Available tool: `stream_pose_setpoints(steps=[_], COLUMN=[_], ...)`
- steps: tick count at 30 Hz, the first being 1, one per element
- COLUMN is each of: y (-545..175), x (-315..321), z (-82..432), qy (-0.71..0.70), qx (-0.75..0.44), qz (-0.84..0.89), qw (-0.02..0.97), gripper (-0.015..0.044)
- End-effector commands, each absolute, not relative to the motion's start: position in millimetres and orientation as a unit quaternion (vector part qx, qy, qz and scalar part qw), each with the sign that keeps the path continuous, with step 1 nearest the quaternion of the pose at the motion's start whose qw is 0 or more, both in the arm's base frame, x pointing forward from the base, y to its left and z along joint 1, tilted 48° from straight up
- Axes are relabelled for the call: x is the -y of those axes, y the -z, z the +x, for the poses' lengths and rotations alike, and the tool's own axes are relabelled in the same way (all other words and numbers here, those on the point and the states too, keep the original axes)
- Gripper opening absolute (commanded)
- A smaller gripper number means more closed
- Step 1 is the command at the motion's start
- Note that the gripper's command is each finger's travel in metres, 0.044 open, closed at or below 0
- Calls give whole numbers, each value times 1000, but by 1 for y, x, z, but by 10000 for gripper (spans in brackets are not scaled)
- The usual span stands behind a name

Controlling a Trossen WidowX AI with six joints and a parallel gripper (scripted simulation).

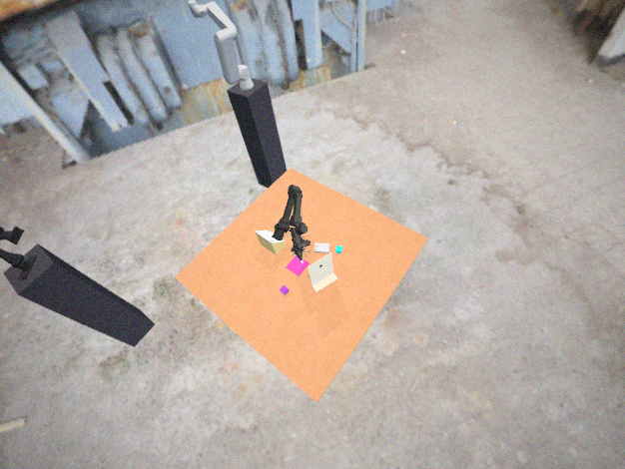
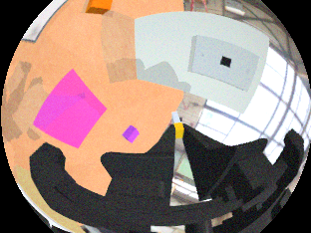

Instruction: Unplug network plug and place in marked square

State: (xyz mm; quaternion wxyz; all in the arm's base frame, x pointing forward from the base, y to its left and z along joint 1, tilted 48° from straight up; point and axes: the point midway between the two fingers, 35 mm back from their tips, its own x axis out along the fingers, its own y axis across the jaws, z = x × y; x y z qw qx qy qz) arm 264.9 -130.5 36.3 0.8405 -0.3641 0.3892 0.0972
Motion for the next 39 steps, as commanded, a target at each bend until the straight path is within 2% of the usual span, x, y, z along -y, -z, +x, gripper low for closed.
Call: stream_pose_setpoints(steps=[1,21,27,39], y=[-21,19,19,26], x=[124,81,70,65], z=[256,213,205,207], qy=[-147,-330,-353,-354], qx=[-391,-310,-268,-268], qz=[-359,-286,-262,-262], qw=[835,844,857,857], gripper=[0,0,0,0])
